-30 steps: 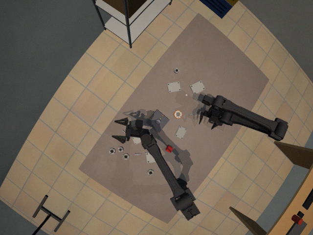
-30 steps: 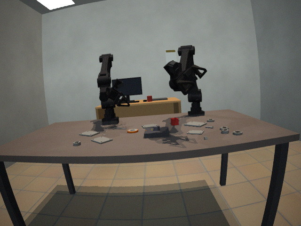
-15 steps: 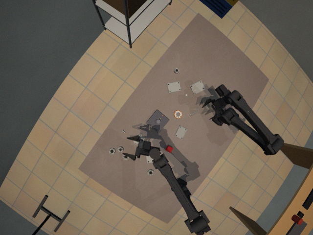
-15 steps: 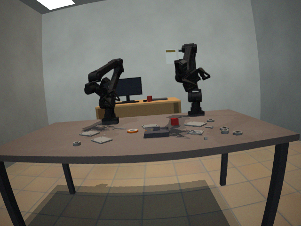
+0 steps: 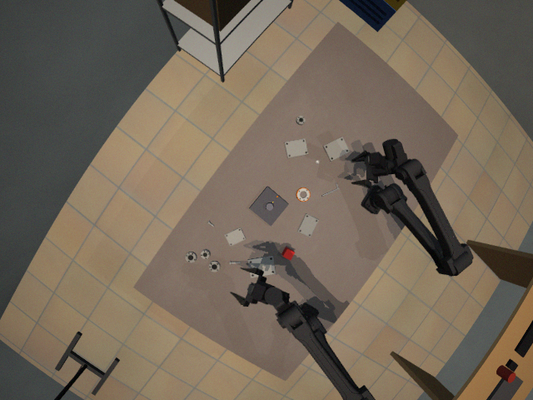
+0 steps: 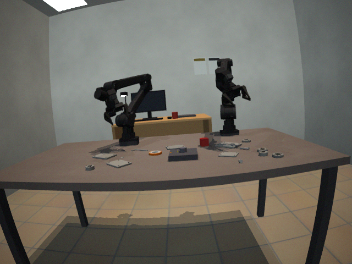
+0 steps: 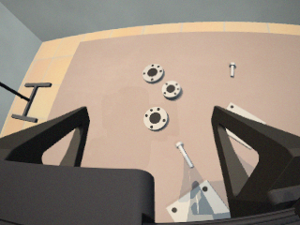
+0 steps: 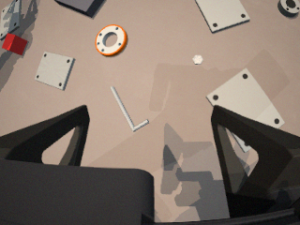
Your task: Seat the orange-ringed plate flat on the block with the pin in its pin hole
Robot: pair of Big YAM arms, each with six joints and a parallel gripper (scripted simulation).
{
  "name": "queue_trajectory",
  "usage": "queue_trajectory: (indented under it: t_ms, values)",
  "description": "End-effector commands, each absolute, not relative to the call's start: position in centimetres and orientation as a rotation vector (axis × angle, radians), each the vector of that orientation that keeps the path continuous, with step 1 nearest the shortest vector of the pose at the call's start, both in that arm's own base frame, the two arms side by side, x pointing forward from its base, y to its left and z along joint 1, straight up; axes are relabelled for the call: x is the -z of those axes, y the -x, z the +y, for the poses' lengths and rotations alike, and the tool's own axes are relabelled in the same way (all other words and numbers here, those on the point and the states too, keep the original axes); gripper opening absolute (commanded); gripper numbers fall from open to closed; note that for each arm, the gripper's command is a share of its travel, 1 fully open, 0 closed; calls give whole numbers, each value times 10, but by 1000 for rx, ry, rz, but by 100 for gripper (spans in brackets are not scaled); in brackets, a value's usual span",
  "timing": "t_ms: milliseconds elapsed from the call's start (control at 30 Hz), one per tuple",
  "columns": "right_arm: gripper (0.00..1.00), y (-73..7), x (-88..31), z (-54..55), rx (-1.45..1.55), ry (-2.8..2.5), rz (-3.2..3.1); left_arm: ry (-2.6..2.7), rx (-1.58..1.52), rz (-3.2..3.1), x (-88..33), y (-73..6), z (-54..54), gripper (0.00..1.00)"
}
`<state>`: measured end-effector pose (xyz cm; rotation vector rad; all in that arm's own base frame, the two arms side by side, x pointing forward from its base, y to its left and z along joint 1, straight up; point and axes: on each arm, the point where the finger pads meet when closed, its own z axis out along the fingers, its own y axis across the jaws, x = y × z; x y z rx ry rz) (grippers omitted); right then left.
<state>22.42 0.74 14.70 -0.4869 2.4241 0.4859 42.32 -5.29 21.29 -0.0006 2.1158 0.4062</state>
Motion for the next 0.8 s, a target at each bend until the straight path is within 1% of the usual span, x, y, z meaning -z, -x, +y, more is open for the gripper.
queue_trajectory:
  t_ms: [0,300,367,433,600,767]
  values:
    - [100,-249,-169,-7,-385,249,2438,73,-357,2216,-200,-388,-29,100]
    - [100,-282,-171,-51,-134,-154,2471,56,-182,2441,-175,-296,10,100]
    - [100,-287,-171,-60,-73,-218,2471,61,-145,2444,-185,-289,15,100]
    - [100,-287,-171,-60,-73,-218,2471,61,-145,2444,-185,-289,15,100]
    - [100,-297,-172,-77,42,-333,2465,80,-75,2513,-168,-262,23,100]
    - [100,-301,-173,-85,103,-368,2464,118,-36,2521,-173,-262,25,100]
